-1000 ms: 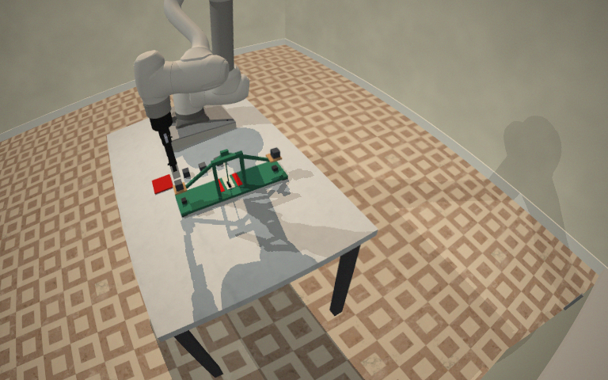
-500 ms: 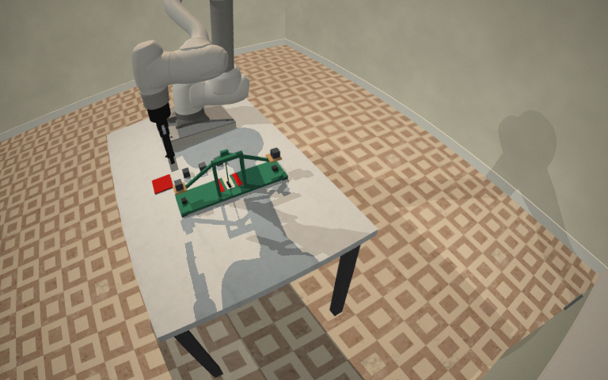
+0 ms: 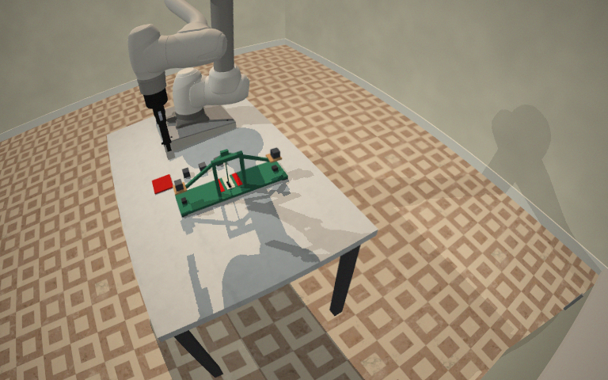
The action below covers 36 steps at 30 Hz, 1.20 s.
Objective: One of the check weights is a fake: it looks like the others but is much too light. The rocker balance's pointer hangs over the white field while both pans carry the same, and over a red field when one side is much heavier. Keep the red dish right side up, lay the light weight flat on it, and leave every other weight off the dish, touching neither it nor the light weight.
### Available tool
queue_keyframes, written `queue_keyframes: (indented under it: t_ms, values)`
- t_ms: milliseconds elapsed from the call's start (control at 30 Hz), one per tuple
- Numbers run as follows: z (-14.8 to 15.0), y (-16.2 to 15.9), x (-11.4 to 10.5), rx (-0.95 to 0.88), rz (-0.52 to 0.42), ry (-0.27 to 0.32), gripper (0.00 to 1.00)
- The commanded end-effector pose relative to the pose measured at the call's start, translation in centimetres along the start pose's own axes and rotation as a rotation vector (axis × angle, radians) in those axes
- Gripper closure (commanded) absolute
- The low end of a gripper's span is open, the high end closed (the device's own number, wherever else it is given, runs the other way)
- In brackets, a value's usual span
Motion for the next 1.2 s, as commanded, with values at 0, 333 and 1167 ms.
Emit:
queue_keyframes:
  t_ms: [0,333,1167]
  values:
    - [0.1,0.0,0.0,0.0,0.0,0.0,0.0]
    - [4.6,-1.7,0.0,0.0,0.0,0.0,0.0]
    - [17.6,-6.5,0.0,0.0,0.0,0.0,0.0]
Point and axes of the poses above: the point where the finger pads meet when closed, its own x axis out along the fingers, its own z axis across the jaws, y = z × x, the point moved 6 cm from there along -x, back along the fingers, and after that the axes turned 5 degrees about x, right-handed, at the moved point
